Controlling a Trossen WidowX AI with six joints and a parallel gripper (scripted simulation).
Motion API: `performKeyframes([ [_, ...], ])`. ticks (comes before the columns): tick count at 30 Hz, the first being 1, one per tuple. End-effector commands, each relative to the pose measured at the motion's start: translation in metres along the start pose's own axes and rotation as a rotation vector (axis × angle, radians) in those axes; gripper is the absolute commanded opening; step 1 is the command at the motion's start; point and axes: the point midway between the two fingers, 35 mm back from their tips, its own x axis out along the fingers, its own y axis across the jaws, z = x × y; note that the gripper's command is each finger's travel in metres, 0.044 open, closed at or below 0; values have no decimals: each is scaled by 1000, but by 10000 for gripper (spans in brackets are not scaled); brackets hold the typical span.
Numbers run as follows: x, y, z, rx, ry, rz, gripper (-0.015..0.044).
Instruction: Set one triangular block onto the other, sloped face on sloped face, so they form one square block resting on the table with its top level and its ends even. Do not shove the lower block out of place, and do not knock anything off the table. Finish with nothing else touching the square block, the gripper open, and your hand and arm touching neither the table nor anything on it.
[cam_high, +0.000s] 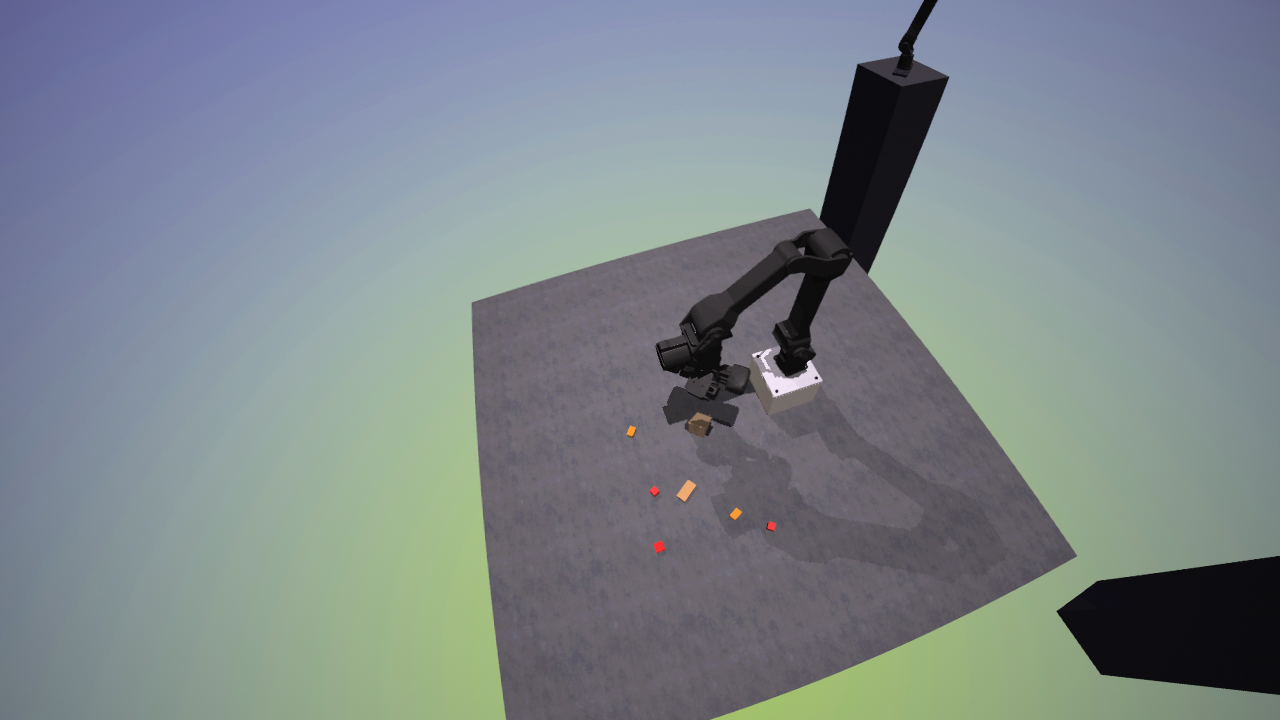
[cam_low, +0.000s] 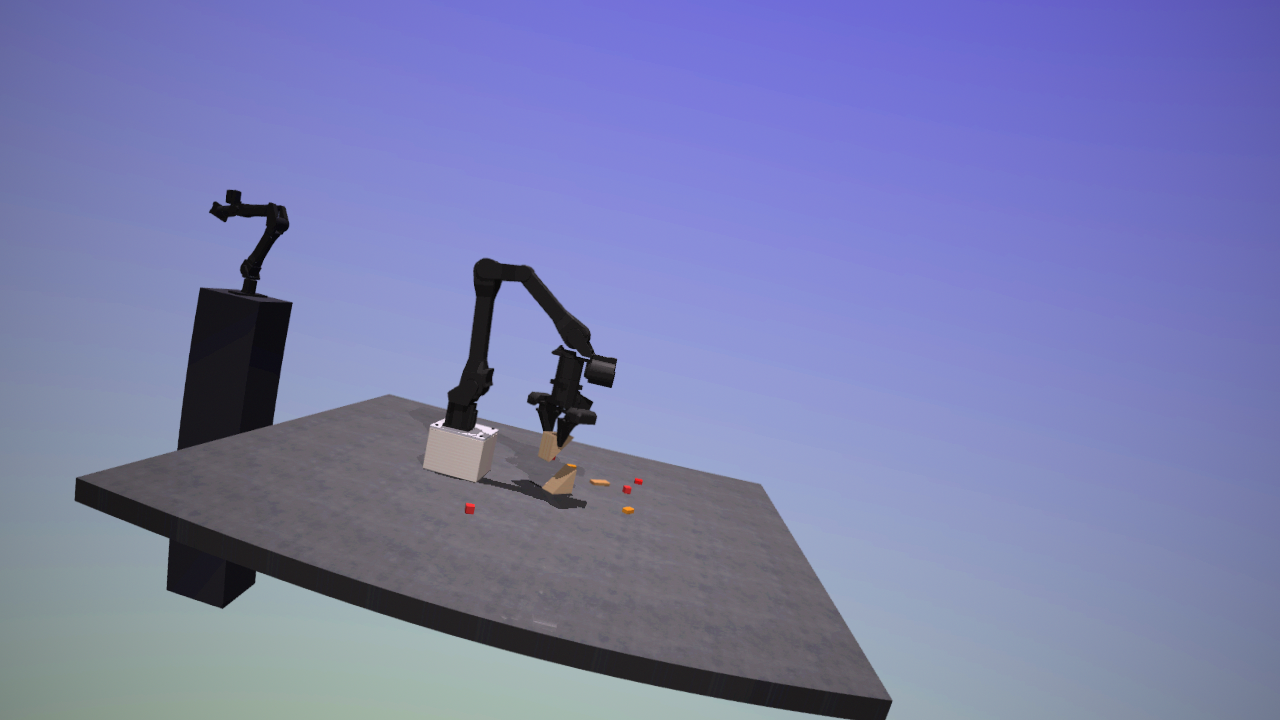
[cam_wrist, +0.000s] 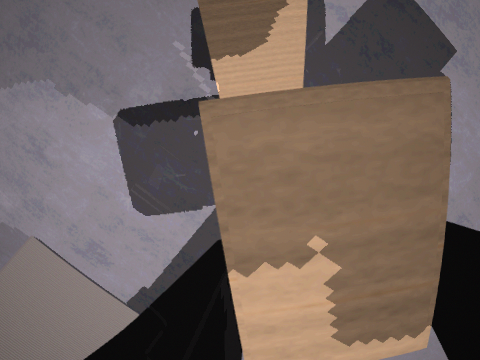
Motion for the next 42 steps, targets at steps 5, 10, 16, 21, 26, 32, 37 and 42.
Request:
performKeyframes([
  [5,30,4,11,3,-3,4,0],
  [10,39,4,16,3,-3,4,0],
  [16,58,6,26,3,-4,4,0],
  [21,58,5,26,0,-7,1,0],
  [26,58,6,25,1,-5,2,0],
  [32,58,6,25,2,-7,2,0],
  [37,58,6,26,4,-9,3,0],
  [42,60,6,26,4,-9,3,0],
])
